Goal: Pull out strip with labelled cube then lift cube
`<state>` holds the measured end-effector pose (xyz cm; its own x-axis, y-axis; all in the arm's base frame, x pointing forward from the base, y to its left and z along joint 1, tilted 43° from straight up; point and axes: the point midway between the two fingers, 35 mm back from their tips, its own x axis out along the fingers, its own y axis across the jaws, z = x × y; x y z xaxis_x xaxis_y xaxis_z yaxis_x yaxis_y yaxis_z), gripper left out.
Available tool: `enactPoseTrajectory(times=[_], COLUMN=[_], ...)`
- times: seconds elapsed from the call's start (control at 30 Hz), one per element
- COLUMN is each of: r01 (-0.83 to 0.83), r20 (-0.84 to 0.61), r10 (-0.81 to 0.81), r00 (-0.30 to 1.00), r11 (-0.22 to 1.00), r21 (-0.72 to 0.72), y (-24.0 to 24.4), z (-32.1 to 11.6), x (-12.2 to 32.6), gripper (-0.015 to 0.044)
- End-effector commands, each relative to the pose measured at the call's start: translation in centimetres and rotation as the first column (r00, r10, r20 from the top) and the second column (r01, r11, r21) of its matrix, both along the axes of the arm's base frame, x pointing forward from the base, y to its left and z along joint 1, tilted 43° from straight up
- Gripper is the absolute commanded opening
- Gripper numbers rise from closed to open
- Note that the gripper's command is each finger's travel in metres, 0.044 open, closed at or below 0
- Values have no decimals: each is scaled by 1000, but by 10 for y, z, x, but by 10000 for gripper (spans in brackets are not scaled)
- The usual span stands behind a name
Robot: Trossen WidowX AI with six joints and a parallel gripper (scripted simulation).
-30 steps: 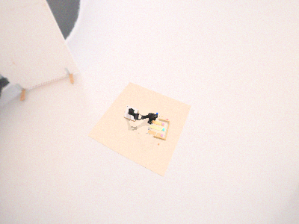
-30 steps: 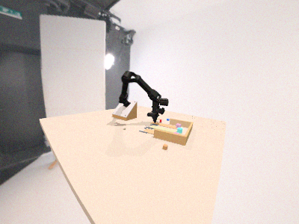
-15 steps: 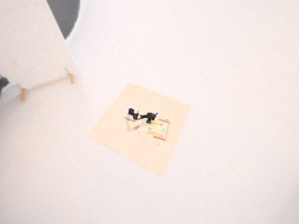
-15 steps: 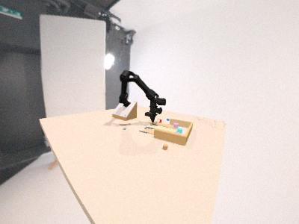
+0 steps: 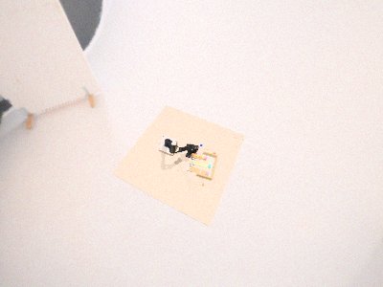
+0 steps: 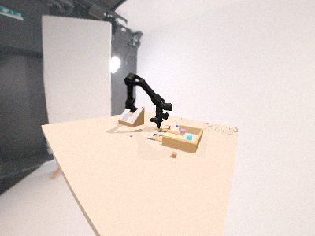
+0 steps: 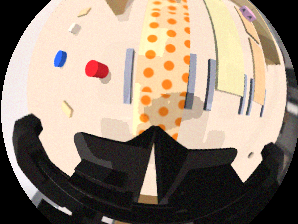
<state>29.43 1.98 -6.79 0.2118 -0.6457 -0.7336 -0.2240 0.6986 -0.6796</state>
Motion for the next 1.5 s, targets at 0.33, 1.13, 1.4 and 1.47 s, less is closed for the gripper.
enactPoseTrajectory(times=[0.33,1.13,1.4,1.47], r01=[10,10,10,10], r20=[-23,-25,-26,-26], r10=[-10,-10,-11,-11], r00=[1000,1000,1000,1000], r11=[1000,1000,1000,1000], r21=[-13,-13,-14,-14], y=[-13,-23,-26,-27], z=[-3,-2,-1,-1], x=[-28,-58,-68,-71], gripper=[0,0,0,0])
